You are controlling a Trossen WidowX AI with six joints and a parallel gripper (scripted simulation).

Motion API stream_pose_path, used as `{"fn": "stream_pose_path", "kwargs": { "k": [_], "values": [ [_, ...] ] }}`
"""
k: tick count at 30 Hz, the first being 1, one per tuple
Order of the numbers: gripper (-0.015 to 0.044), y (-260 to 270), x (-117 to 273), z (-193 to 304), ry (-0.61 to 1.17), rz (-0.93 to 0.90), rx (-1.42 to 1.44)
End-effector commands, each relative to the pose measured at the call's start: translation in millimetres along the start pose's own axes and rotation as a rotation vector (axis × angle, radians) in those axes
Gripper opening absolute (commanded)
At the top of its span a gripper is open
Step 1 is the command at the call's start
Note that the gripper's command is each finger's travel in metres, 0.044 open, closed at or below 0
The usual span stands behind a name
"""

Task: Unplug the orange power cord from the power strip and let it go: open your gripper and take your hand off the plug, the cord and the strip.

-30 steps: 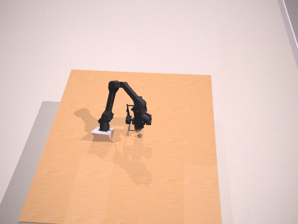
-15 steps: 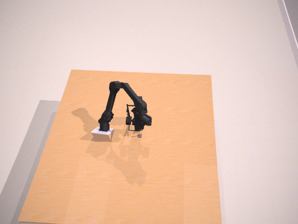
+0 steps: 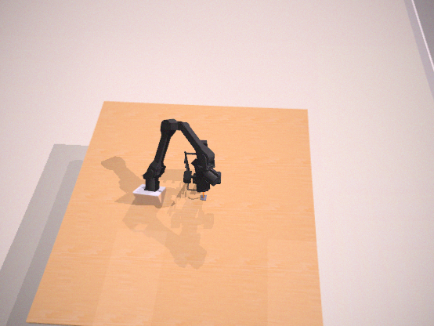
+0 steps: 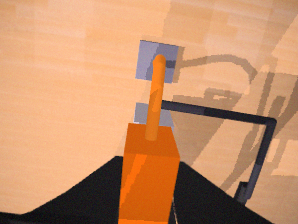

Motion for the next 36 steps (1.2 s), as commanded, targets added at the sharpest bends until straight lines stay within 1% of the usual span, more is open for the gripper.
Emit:
{"fn": "stream_pose_path", "kwargs": {
  "k": [1,5,6,11,20,23,36],
  "values": [
    [0.0,1.2,15.0,-35.1,-0.099,-0.02,-0.024],
    [0.0,0.9,16.6,-41.5,-0.098,-0.02,-0.024],
    [0.0026,-0.6,8.9,-29.1,-0.088,-0.001,-0.011],
    [0.0157,-0.6,8.9,-29.1,-0.088,-0.001,-0.011],
    [0.016,-0.6,8.9,-29.1,-0.088,-0.001,-0.011],
    [0.016,-2.0,18.5,-28.6,-0.093,-0.019,-0.026],
    [0.016,-2.3,17.7,-18.5,-0.093,-0.019,-0.026]
  ]
}}
Point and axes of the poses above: the point midway between the two fingers, 35 mm back from their tips, its own x axis back along the fingers, its own y axis across the jaws, z = x × y, the point moved 7 cm from there along x, back along the fingers, and after that the axes turned 6 degrees about -x, right-handed, at the moved point
